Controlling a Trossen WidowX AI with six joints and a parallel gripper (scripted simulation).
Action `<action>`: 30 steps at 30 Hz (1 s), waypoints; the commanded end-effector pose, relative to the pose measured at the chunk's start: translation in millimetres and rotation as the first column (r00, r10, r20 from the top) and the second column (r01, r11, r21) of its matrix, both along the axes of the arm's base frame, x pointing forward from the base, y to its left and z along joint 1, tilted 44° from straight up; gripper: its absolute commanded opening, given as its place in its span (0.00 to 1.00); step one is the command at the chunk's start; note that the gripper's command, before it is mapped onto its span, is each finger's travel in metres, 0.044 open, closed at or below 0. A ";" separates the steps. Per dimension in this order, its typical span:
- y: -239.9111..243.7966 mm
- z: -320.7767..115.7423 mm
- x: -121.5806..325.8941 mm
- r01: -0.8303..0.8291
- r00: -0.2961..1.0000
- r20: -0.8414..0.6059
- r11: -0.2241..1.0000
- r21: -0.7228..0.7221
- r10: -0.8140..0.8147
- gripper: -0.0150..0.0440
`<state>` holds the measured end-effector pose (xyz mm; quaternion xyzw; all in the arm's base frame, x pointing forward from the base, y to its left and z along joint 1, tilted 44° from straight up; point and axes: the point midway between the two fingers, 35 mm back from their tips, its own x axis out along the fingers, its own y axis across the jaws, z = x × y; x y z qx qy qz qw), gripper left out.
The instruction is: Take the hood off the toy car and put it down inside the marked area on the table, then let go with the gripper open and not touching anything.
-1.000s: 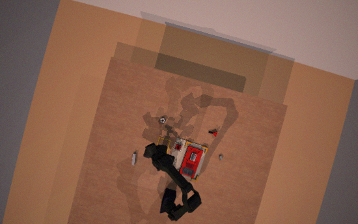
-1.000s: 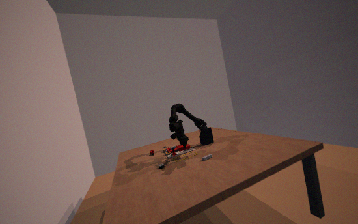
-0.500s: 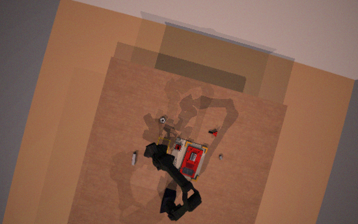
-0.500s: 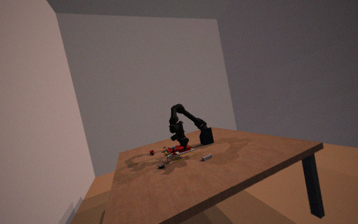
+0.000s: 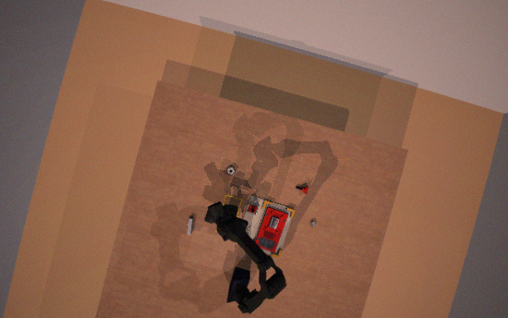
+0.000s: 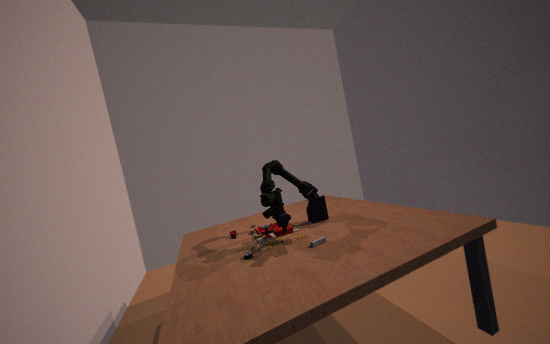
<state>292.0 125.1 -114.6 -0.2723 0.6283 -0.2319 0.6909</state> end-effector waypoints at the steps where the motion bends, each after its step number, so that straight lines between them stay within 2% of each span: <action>1: -4.1 -2.3 -1.3 -0.006 1.000 -0.007 1.000 -0.008 0.006 0.25; 30: -17.5 -15.1 -1.1 -0.006 1.000 -0.007 1.000 -0.010 0.005 0.25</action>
